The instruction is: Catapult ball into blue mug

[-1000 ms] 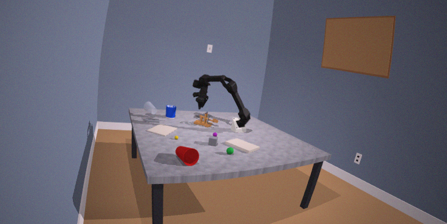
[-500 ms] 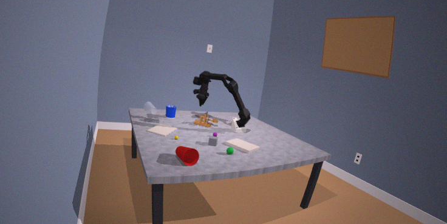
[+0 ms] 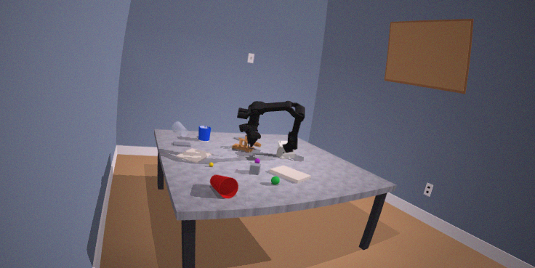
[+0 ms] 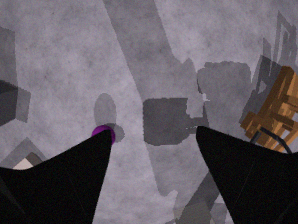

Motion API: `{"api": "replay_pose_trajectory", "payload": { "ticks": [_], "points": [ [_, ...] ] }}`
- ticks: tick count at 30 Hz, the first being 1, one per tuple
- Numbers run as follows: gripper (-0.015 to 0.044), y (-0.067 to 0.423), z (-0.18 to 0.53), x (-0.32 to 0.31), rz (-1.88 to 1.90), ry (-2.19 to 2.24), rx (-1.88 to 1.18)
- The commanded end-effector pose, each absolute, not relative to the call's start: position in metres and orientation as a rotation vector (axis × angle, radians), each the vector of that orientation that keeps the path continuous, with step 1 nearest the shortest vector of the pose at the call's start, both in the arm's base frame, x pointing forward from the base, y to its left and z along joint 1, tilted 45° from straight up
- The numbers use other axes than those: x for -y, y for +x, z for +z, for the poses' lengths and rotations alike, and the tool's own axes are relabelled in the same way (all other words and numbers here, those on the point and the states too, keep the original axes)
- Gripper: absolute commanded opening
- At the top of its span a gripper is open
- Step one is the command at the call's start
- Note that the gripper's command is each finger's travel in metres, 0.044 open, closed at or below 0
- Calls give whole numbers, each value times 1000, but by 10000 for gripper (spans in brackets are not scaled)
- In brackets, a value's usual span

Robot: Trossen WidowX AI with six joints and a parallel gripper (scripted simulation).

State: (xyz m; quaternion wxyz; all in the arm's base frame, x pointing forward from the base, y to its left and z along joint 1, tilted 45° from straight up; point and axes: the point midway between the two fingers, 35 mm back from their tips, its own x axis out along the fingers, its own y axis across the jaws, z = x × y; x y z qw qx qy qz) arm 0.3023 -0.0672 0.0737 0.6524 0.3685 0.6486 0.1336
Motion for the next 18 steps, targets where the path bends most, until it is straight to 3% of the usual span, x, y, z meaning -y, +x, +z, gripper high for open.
{"api": "replay_pose_trajectory", "payload": {
  "ticks": [1, 18],
  "points": [
    [300, 287, 90, 12, 413, 770, -1444],
    [300, 284, 82, -18, 458, 743, -1431]
  ]
}}
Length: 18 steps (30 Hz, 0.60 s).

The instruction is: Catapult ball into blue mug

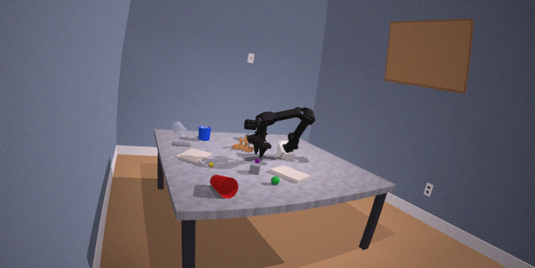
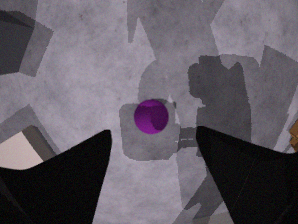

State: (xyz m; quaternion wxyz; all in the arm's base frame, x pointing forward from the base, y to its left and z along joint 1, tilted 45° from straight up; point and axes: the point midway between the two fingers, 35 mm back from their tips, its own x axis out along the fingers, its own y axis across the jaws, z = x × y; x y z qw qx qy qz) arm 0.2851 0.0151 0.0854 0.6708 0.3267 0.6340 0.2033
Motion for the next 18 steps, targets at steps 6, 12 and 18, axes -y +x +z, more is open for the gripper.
{"api": "replay_pose_trajectory", "payload": {
  "ticks": [6, 12, 18],
  "points": [
    [300, 286, 75, -25, 457, 743, -1431],
    [300, 287, 68, -32, 458, 743, -1430],
    [300, 288, 61, -38, 458, 744, -1430]
  ]
}}
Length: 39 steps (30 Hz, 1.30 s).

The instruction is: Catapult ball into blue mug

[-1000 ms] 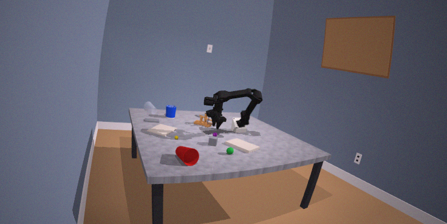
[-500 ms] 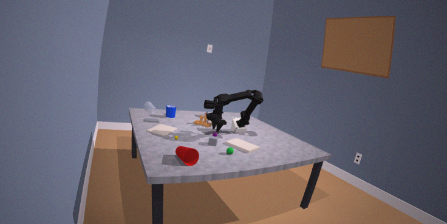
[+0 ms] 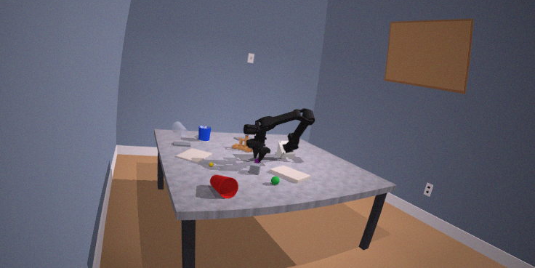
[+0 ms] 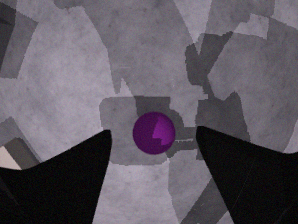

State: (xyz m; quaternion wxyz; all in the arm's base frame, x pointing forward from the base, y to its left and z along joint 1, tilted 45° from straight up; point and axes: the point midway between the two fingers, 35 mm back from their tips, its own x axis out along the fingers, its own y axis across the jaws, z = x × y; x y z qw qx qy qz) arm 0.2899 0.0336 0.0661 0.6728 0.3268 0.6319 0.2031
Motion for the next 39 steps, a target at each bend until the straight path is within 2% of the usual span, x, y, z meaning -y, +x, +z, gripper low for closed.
{"api": "replay_pose_trajectory", "payload": {
  "ticks": [1, 6, 12, 19, 23, 39],
  "points": [
    [300, 288, 60, -40, 459, 744, -1430],
    [300, 289, 56, -44, 459, 745, -1430],
    [142, 289, 56, -44, 459, 745, -1430],
    [96, 289, 56, -44, 459, 745, -1430],
    [0, 290, 55, -39, 455, 708, -1410],
    [0, 281, 106, 13, 443, 708, -1424]
  ]
}}
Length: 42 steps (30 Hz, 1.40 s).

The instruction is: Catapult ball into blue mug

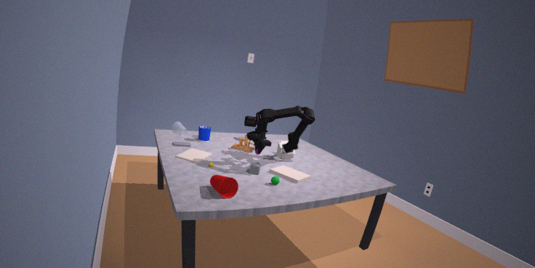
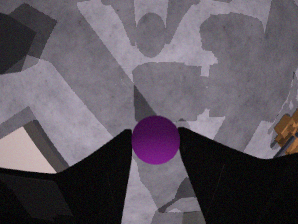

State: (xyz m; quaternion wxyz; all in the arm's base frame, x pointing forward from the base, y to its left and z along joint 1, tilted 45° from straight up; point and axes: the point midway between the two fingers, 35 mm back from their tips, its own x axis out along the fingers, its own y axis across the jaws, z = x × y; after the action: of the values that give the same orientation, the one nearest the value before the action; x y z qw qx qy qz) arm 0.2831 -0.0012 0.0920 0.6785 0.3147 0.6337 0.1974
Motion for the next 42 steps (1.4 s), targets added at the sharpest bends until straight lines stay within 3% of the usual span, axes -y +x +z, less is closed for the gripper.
{"api": "replay_pose_trajectory", "payload": {
  "ticks": [1, 13, 42],
  "points": [
    [0, 279, 111, 16, 444, 711, -1425],
    [0, 265, 147, 41, 453, 744, -1436],
    [0, 205, 18, 147, 215, 1074, -1743]
  ]
}}
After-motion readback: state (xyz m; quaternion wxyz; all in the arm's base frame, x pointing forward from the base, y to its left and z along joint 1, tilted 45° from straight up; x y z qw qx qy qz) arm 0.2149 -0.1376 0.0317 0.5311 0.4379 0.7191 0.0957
